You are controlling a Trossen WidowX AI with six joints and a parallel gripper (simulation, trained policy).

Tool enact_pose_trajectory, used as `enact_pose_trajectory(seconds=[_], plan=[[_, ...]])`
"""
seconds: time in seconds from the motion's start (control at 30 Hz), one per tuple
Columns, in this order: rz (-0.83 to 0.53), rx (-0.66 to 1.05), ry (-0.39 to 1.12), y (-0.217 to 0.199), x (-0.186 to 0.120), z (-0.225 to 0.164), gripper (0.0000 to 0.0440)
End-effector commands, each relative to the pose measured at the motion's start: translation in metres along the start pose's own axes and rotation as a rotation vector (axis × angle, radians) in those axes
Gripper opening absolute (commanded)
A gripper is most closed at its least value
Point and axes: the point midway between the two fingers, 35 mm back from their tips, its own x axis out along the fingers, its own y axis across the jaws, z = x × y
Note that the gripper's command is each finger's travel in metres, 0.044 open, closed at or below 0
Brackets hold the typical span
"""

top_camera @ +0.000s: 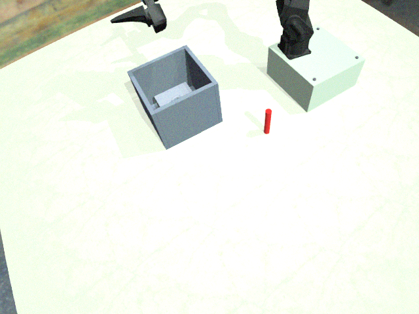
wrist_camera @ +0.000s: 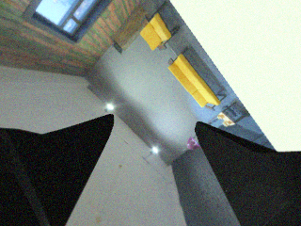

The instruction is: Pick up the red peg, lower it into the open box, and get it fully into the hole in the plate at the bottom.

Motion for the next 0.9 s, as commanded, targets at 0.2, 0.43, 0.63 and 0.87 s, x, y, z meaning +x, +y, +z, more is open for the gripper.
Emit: enact_pose_trajectory(seconds=[0.2, 0.43, 0.63, 0.87], plan=[[-0.170, 0.035, 0.016, -0.030, 0.016, -0.030, 0.0440], [-0.364, 0.043, 0.073, -0.069, 0.021, -0.088, 0.0440], [-0.531, 0.046, 0.107, -0.104, 0.009, -0.134, 0.0440], [-0.705, 0.044, 0.110, -0.143, -0.019, -0.168, 0.0440]])
